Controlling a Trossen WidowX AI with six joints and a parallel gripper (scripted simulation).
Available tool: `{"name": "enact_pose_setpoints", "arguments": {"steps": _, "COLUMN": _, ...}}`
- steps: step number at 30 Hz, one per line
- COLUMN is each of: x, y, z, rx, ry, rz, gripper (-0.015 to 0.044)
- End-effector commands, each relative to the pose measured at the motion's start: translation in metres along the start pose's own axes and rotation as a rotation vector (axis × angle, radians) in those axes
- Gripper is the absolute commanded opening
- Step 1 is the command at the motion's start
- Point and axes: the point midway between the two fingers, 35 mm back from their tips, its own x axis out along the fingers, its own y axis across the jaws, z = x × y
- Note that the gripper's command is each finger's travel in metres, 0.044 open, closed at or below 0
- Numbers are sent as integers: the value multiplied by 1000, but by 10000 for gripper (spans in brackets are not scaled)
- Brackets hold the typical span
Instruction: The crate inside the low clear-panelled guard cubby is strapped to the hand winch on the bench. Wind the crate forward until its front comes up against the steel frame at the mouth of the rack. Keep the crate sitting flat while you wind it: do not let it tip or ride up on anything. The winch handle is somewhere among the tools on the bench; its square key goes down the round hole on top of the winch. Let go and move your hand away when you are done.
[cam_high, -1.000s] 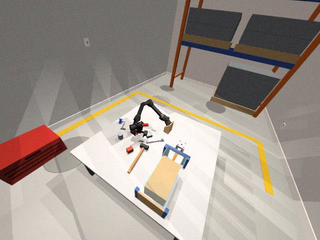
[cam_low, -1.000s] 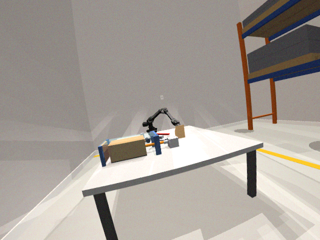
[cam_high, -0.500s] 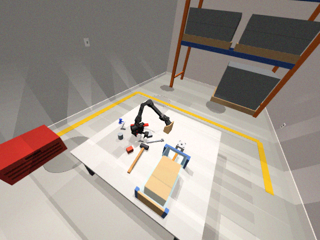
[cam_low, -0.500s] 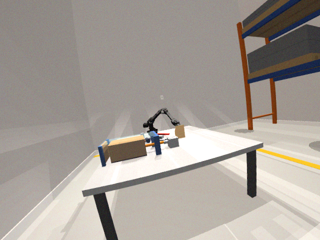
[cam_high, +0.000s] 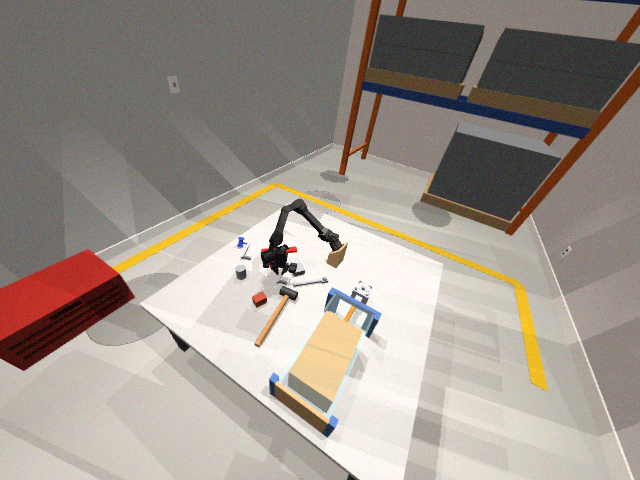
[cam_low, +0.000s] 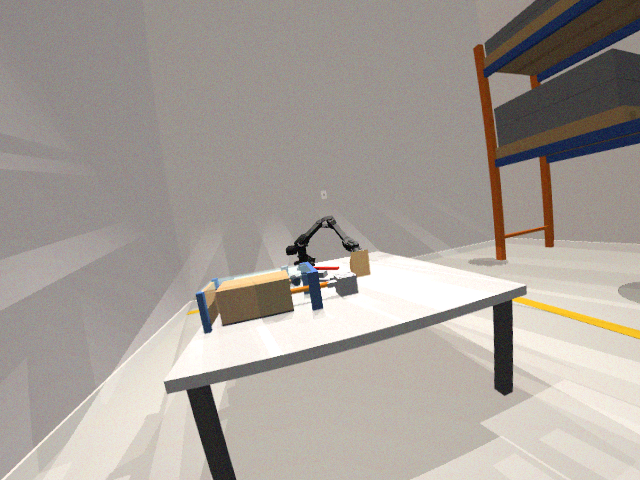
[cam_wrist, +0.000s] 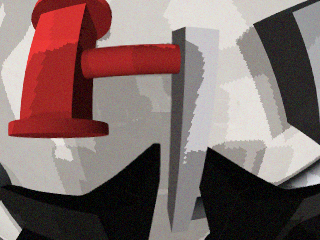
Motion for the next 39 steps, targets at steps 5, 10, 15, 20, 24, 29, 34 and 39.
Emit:
{"name": "enact_pose_setpoints", "arguments": {"steps": 5, "x": 0, "y": 0, "z": 0, "rx": -1, "ry": -1, "rz": -1, "gripper": 0}}
{"name": "enact_pose_setpoints", "arguments": {"steps": 10, "x": 0, "y": 0, "z": 0, "rx": -1, "ry": -1, "rz": -1, "gripper": 0}}
{"name": "enact_pose_setpoints", "arguments": {"steps": 15, "x": -25, "y": 1, "z": -6, "rx": 0, "ry": 4, "rz": -9, "gripper": 0}}
{"name": "enact_pose_setpoints", "arguments": {"steps": 20, "x": -99, "y": 0, "z": -11, "rx": -1, "ry": 6, "rz": -17, "gripper": 0}}
{"name": "enact_pose_setpoints", "arguments": {"steps": 24, "x": -132, "y": 0, "z": -6, "rx": -3, "ry": 3, "rz": -13, "gripper": 0}}
{"name": "enact_pose_setpoints", "arguments": {"steps": 29, "x": -156, "y": -1, "z": -1, "rx": -4, "ry": 1, "rz": -5, "gripper": 0}}
{"name": "enact_pose_setpoints", "arguments": {"steps": 34, "x": -156, "y": -1, "z": -1, "rx": -4, "ry": 1, "rz": -5, "gripper": 0}}
{"name": "enact_pose_setpoints", "arguments": {"steps": 39, "x": -156, "y": -1, "z": -1, "rx": -4, "ry": 1, "rz": -5, "gripper": 0}}
